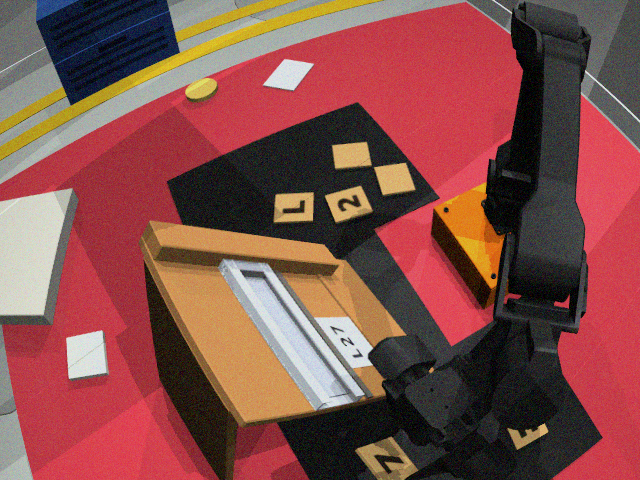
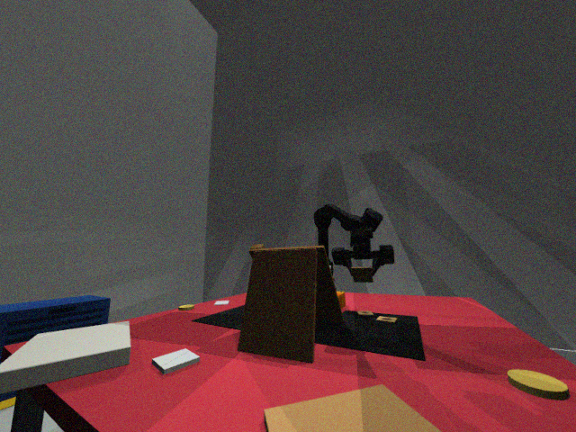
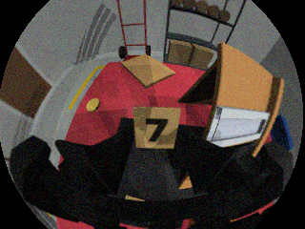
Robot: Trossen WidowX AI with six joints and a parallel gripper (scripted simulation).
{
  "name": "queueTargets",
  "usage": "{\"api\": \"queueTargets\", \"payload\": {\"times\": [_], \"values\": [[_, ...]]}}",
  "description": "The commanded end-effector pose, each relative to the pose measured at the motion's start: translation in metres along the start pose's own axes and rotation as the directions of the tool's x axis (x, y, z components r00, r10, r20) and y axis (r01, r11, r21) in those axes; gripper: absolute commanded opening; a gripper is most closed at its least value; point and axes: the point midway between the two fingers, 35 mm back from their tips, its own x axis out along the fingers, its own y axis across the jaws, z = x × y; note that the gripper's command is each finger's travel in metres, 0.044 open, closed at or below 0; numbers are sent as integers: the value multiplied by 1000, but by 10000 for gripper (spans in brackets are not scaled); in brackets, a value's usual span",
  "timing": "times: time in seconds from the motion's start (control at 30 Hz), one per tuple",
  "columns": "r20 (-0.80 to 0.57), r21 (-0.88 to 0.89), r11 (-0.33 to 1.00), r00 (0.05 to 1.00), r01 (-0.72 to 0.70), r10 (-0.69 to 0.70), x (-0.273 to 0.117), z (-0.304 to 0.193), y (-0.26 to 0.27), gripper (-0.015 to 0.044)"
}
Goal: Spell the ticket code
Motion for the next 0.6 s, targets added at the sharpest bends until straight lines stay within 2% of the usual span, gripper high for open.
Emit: {"api": "queueTargets", "payload": {"times": [0.0,0.57], "values": [[-5,-5,1000,1000,0,0,1,-3,-2,0],[-5,-6,1000,1000,1,-1,1,-3,-12,0]]}}
